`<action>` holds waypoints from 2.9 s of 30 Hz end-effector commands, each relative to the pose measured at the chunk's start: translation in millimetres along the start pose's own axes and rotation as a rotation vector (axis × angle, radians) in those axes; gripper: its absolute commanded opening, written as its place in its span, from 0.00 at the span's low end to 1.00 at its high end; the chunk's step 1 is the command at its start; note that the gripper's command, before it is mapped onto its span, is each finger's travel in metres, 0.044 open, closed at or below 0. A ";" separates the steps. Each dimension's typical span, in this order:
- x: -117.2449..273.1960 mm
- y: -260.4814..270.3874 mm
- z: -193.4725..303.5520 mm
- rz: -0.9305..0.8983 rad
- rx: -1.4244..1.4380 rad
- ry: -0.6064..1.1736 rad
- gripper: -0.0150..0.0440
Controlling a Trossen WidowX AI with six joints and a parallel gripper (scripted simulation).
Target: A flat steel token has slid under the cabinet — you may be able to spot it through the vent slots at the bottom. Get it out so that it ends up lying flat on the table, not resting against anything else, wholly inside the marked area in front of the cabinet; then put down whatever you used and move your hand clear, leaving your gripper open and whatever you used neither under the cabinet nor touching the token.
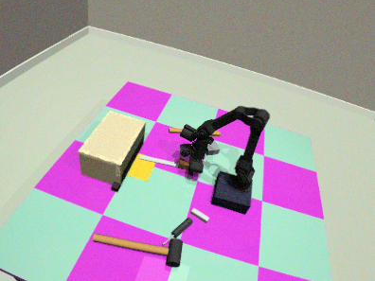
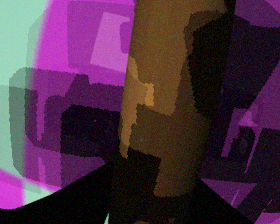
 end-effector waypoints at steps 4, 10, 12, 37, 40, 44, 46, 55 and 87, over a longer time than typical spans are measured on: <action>0.7 -0.5 0.2 0.004 -0.070 -0.001 0.25; 1.0 -0.6 0.3 0.004 -0.118 -0.001 0.25; 1.1 -0.7 0.4 0.004 -0.134 -0.001 0.25; 1.9 -1.1 0.7 0.004 -0.332 -0.001 0.25; 1.9 -1.1 0.7 0.004 -0.356 -0.001 0.25; 2.0 -1.2 0.7 0.004 -0.388 -0.001 0.25; 2.1 -1.2 0.7 0.004 -0.403 -0.001 0.25; 2.2 -1.3 0.7 0.004 -0.475 -0.001 0.25; 2.4 9.3 -2.9 0.003 -0.646 -0.001 0.25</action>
Point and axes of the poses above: the point midway between the two fingers, 35 mm back from their tips, its own x axis back along the fingers, its own y axis across the jaws, z = x × y, the point moved 10 cm from there along x, back along the fingers, and after that the axes turned 15 degrees about -x, right-handed, at the moved point
